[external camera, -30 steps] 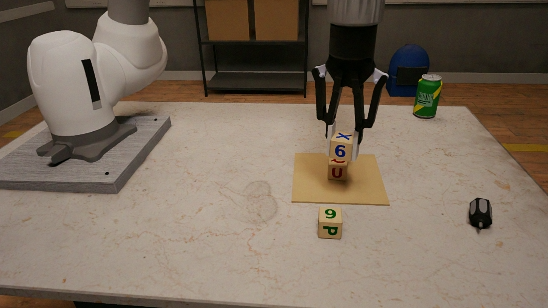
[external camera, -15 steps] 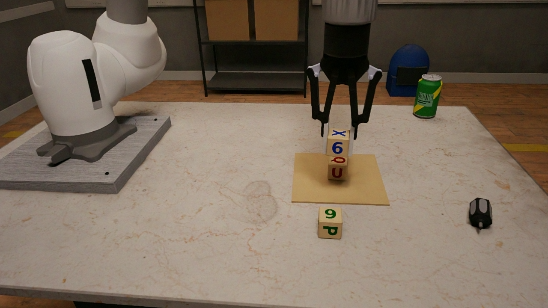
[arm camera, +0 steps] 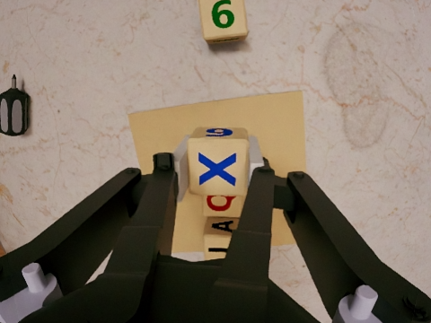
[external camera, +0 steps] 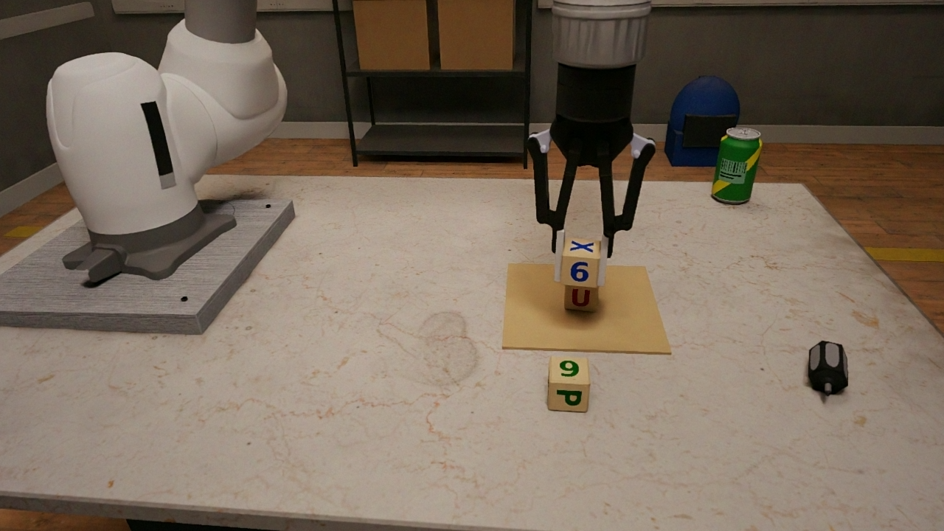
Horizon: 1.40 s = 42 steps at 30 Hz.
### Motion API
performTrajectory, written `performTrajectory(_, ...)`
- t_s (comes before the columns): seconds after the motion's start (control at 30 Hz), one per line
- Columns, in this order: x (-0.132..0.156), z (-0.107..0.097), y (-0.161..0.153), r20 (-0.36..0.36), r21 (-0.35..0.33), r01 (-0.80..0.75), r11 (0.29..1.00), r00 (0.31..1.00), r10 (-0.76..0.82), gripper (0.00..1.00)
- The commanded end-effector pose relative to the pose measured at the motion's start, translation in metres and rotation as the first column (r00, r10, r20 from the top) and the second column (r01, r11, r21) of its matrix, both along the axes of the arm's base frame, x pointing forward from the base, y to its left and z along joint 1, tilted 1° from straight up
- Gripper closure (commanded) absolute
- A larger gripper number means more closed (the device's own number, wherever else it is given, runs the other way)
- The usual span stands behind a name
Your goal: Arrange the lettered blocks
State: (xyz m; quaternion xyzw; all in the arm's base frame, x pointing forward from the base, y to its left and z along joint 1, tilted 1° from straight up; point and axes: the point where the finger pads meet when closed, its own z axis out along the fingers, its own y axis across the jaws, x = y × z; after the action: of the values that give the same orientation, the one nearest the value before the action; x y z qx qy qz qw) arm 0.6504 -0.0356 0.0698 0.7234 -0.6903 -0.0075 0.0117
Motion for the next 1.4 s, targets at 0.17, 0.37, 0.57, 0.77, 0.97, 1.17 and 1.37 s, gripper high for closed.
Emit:
performTrajectory(0.17, 0.0, -0.028, 0.0, 0.003, 0.0, 0.0, 1.0, 1.0, 0.0, 0.69)
performTrajectory(0.37, 0.0, -0.055, 0.0, 0.003, 0.0, 0.0, 1.0, 1.0, 0.0, 0.69)
performTrajectory(0.57, -0.001, -0.067, -0.001, 0.003, 0.0, 0.0, 1.0, 1.0, 0.0, 0.69)
performTrajectory(0.77, -0.001, -0.073, -0.001, 0.003, 0.0, 0.0, 1.0, 1.0, 0.0, 0.69)
performTrajectory(0.97, -0.001, -0.073, -0.001, 0.003, 0.0, 0.0, 1.0, 1.0, 0.0, 0.69)
performTrajectory(1.17, -0.001, -0.073, -0.001, 0.003, 0.0, 0.0, 1.0, 1.0, 0.0, 0.69)
performTrajectory(1.37, -0.001, -0.073, -0.001, 0.003, 0.0, 0.0, 1.0, 1.0, 0.0, 0.69)
